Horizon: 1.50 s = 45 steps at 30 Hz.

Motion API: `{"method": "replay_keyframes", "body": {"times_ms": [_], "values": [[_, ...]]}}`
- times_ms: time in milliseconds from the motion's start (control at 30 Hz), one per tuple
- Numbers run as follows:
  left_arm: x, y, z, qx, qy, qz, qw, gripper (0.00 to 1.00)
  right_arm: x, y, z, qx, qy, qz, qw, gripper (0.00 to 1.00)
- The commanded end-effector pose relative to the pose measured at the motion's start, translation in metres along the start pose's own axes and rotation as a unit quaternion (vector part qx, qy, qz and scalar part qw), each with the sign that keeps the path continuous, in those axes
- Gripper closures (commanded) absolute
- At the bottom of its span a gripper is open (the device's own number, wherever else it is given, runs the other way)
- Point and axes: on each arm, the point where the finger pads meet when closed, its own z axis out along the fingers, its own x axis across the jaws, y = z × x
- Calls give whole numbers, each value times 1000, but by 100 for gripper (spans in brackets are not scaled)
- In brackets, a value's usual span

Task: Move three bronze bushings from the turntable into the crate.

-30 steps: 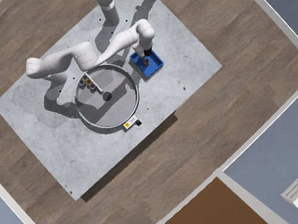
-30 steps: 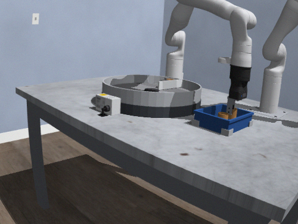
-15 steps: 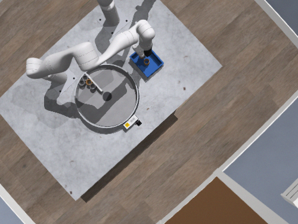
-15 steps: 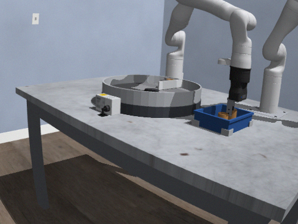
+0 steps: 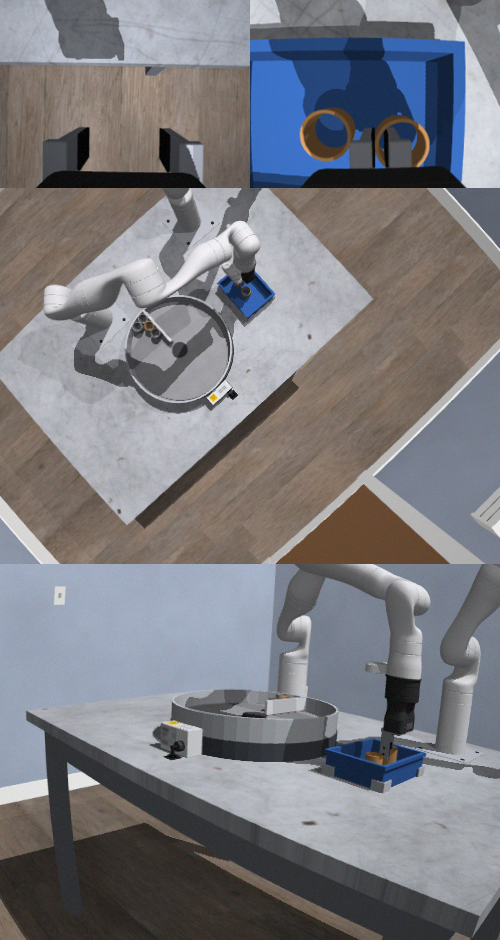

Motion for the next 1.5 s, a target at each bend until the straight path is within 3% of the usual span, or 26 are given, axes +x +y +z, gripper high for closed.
{"method": "replay_keyframes", "body": {"times_ms": [0, 1467], "values": [[3, -4, -1, 4, 1, 2, 1000, 0, -2, 1, 1, 0, -4, 1, 1000, 100], [3, -4, -1, 4, 1, 2, 1000, 0, -1, 0, 7, 0, -4, 1, 1000, 100]]}}
